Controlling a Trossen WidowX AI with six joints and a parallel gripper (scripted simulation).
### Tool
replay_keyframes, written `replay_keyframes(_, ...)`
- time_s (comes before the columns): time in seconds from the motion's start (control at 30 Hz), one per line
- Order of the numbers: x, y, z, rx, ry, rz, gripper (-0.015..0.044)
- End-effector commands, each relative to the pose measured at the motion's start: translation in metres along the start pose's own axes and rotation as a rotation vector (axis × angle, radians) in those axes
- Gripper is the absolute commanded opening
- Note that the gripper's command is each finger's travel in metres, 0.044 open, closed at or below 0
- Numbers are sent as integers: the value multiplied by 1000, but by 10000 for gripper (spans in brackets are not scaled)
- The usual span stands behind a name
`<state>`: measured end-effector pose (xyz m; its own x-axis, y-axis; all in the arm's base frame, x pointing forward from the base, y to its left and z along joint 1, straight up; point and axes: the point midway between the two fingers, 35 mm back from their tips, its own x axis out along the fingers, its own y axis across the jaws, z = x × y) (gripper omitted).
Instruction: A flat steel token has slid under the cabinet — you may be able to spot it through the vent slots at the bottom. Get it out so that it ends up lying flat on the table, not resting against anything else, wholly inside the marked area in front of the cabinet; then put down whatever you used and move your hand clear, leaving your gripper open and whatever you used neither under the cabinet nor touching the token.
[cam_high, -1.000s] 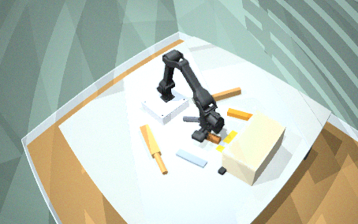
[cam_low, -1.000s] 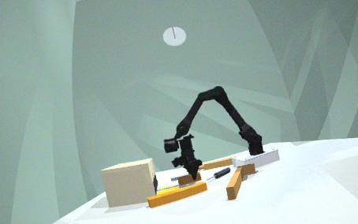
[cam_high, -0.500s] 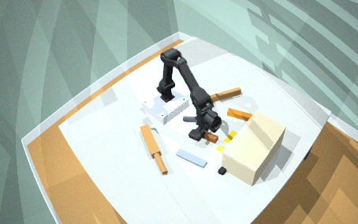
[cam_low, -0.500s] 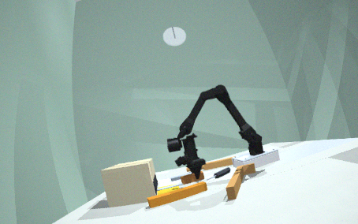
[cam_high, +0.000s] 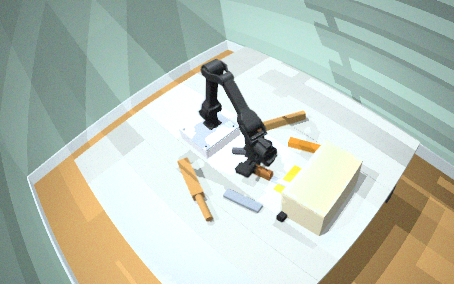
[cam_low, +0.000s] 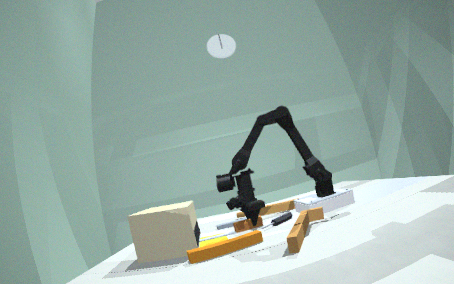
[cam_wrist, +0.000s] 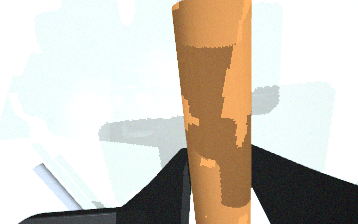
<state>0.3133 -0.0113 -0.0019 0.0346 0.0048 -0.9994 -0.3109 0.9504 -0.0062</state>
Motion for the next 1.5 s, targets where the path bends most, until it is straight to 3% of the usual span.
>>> replay_keyframes(0.0,1,0,-6,-2,5,0,0)
replay_keyframes(1.47,1,-2,-61,-2,9,0,0)
